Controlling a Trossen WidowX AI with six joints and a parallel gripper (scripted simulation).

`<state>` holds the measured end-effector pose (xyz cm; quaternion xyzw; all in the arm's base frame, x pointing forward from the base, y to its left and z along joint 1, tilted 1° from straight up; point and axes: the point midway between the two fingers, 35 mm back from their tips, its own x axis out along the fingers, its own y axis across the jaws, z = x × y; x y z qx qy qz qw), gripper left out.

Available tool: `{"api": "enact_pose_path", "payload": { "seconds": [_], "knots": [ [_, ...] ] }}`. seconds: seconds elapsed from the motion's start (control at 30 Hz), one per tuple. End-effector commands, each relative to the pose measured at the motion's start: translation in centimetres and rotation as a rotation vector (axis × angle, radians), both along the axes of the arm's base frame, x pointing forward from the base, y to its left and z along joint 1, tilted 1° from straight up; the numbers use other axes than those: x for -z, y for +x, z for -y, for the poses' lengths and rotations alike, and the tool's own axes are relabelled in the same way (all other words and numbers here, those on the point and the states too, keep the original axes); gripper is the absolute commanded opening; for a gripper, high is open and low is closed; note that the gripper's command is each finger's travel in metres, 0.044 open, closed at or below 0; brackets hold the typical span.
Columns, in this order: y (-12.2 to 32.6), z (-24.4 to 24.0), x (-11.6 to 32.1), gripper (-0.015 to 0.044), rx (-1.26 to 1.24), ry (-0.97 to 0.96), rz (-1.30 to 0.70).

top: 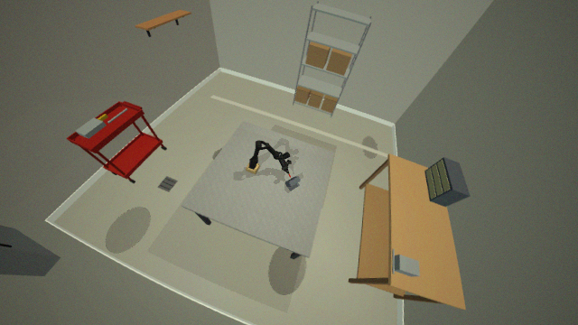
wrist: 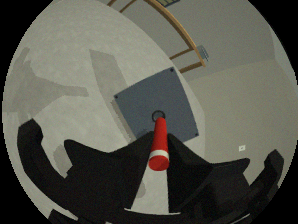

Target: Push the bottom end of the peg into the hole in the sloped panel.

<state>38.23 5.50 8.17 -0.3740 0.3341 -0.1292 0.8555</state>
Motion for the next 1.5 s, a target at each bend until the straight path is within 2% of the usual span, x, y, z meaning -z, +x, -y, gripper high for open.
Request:
{"api": "enact_pose_path", "payload": {
  "seconds": [0.0, 1.47],
  "knots": [
    [0.44, 0.27, 0.48, 0.0, -0.003, -0.001, -0.007],
    [1.14, 0.81, 1.21, 0.0, 0.003, 0.003, 0.003]
  ]
}}
